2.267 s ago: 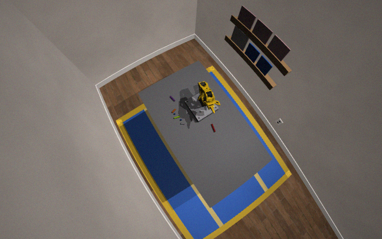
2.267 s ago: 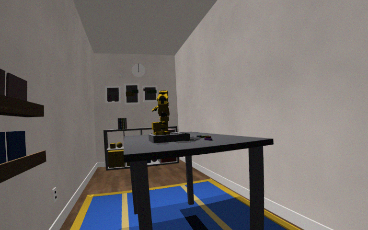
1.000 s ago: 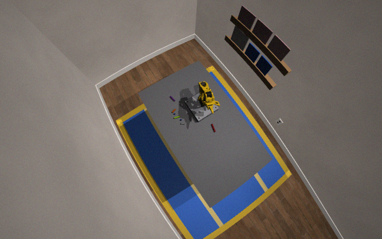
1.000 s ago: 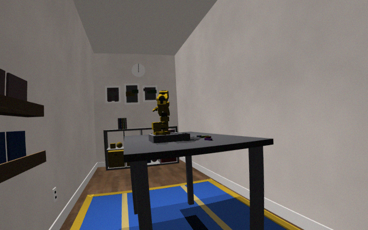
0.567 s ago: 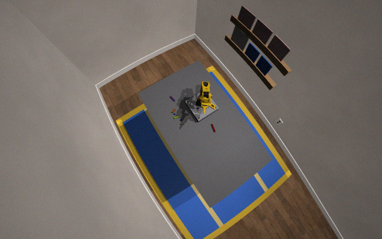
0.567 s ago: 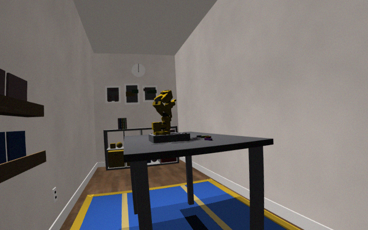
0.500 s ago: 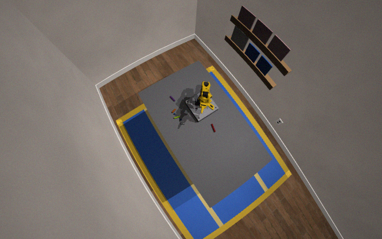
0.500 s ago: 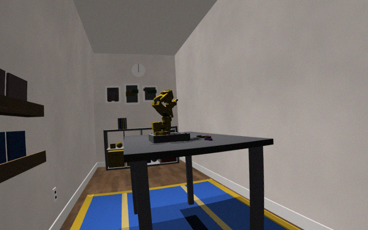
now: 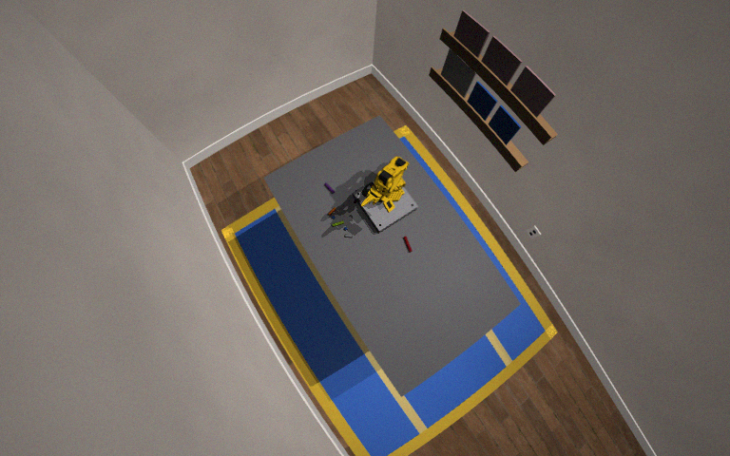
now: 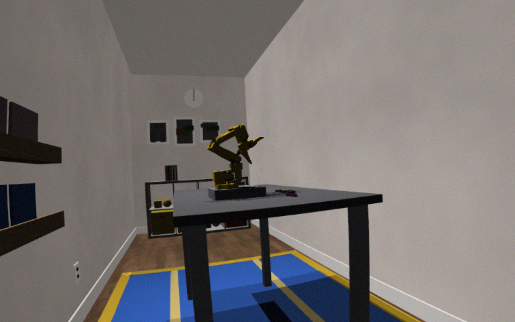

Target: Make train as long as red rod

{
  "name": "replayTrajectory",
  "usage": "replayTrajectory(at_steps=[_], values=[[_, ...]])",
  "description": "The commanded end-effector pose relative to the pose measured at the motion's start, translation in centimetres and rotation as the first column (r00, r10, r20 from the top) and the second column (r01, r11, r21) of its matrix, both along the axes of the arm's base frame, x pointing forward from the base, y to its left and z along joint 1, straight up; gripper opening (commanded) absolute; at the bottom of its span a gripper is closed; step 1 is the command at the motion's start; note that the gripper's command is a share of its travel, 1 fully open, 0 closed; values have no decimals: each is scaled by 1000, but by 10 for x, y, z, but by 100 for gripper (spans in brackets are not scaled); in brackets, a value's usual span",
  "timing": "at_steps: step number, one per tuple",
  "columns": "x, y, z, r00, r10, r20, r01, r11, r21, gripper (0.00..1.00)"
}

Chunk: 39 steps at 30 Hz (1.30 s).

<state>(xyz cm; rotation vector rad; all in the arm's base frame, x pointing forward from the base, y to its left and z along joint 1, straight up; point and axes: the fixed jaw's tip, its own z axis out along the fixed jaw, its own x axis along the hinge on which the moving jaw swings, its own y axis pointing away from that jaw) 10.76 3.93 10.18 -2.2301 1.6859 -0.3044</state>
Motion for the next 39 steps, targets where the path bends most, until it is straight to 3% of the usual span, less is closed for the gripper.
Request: replayTrajectory(at_steps=[1,39], values=[[2,-11,-3,996,-85,-15,85,996,-10,100],[5,-17,-3,992,-124,-12,124,992,-17,100]])
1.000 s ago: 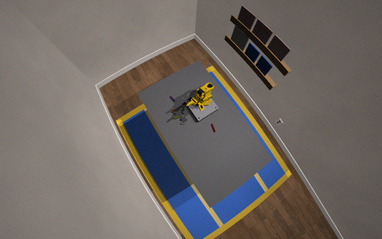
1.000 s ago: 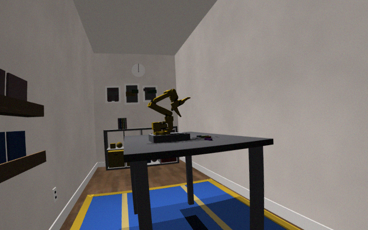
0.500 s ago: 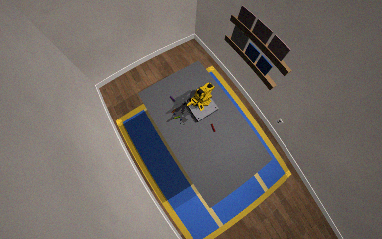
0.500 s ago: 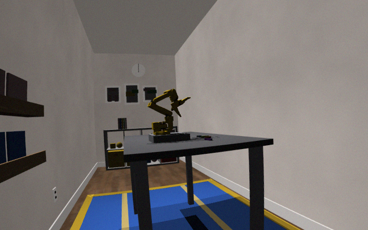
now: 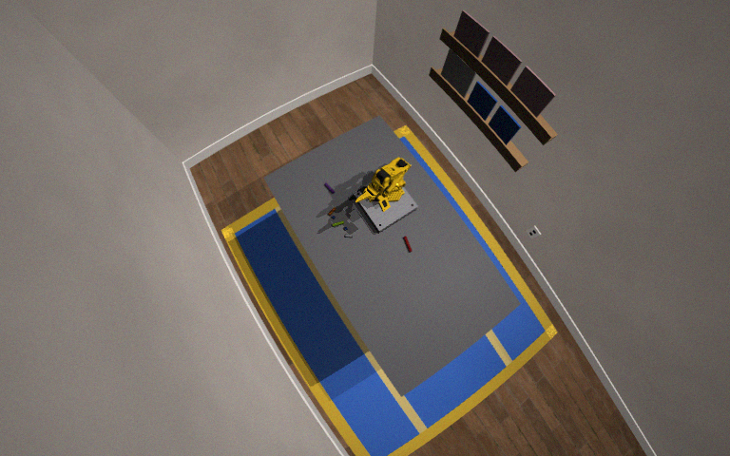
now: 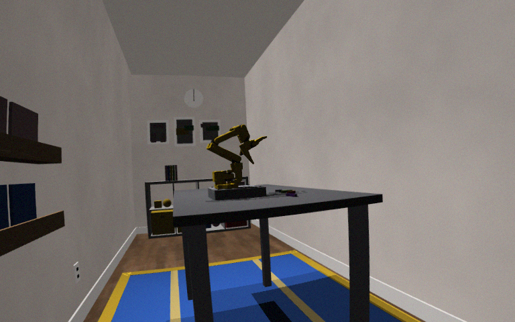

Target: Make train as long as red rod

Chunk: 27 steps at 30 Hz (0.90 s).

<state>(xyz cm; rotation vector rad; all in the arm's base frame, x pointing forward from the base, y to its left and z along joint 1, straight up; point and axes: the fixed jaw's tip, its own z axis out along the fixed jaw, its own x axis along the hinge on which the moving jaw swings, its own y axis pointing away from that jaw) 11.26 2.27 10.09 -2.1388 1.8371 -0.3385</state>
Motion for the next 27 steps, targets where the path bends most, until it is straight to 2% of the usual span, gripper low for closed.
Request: replayTrajectory(at_steps=[1,27], values=[[0,-1,-2,1000,2,-7,-2,1000,-4,100],[2,0,-1,1000,2,3,-2,1000,-2,100]])
